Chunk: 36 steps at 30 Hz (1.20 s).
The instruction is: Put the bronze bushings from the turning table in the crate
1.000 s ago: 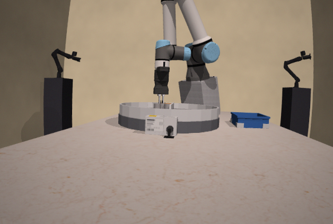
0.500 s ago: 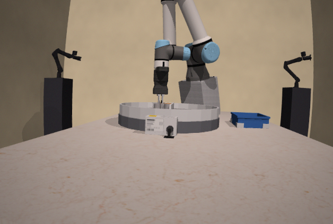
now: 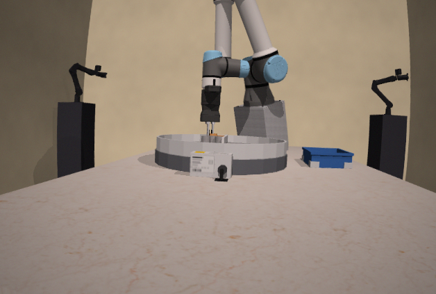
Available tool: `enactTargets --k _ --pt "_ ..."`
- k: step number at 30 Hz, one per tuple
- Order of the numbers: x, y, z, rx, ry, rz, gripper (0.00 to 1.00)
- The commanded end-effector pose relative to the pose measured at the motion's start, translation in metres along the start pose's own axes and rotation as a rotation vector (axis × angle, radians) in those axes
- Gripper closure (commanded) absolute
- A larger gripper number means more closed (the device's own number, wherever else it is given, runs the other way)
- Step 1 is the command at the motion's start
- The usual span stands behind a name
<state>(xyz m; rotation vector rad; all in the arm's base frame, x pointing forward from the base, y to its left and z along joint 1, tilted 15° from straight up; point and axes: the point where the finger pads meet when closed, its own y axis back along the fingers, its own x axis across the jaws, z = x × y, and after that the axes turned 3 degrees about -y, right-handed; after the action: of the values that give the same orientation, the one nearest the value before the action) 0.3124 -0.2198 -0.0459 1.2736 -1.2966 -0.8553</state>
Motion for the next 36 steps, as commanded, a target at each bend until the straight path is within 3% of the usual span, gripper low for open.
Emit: enactTargets --k 1,36 --pt "0.000 0.001 0.000 0.000 0.000 0.000 1.00" --pt "0.000 0.015 0.000 0.000 0.000 0.001 1.00"
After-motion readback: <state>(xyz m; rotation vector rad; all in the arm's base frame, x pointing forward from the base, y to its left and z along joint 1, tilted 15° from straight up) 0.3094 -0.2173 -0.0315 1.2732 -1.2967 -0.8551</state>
